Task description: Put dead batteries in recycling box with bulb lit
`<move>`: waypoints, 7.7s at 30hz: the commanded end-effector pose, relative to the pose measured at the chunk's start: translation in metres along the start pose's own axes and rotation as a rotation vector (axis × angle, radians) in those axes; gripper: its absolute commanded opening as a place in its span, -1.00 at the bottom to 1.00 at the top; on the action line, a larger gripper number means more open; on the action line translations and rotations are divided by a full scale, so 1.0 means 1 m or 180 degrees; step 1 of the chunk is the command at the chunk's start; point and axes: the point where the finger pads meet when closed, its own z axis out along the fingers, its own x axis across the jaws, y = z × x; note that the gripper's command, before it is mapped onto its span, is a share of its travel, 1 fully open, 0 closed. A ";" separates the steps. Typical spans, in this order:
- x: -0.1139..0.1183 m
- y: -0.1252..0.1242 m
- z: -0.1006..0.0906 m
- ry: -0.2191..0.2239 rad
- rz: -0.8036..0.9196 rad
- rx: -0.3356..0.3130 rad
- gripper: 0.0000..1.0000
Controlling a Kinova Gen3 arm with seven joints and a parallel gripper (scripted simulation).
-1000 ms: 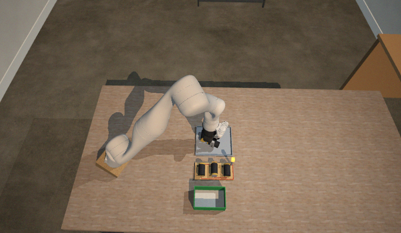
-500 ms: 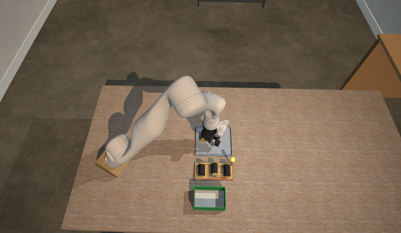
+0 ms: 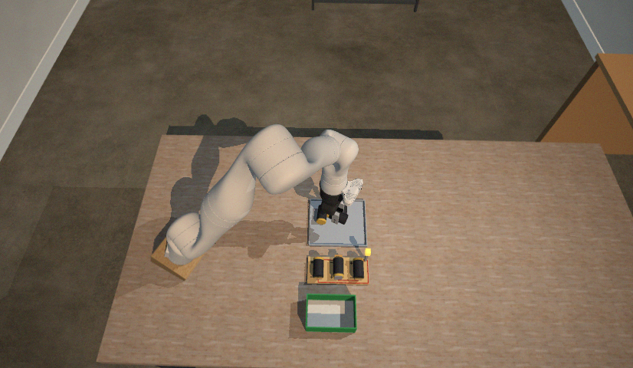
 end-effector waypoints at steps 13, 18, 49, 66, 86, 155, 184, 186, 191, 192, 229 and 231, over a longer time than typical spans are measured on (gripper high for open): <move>-0.005 -0.004 -0.023 -0.0079 0.0011 0.0031 0.15; -0.005 -0.004 -0.023 -0.0079 0.0019 0.0031 0.15; -0.005 -0.004 -0.023 -0.0082 0.0671 0.0023 0.15; -0.005 -0.004 -0.023 -0.0085 0.1515 0.0012 0.15; -0.005 -0.004 -0.023 -0.0087 0.2643 -0.0003 0.15; 0.002 -0.008 -0.023 -0.0088 0.3647 -0.0017 0.15; 0.001 -0.008 0.015 -0.0088 0.3648 -0.0017 0.15; 0.001 -0.009 0.027 -0.0088 0.3648 -0.0017 0.15; 0.000 -0.009 0.043 -0.0088 0.3648 -0.0017 0.15; 0.000 -0.009 0.048 -0.0088 0.3648 -0.0017 0.15; 0.000 -0.009 0.062 -0.0088 0.3648 -0.0017 0.15; 0.000 -0.009 0.062 -0.0088 0.3648 -0.0017 0.15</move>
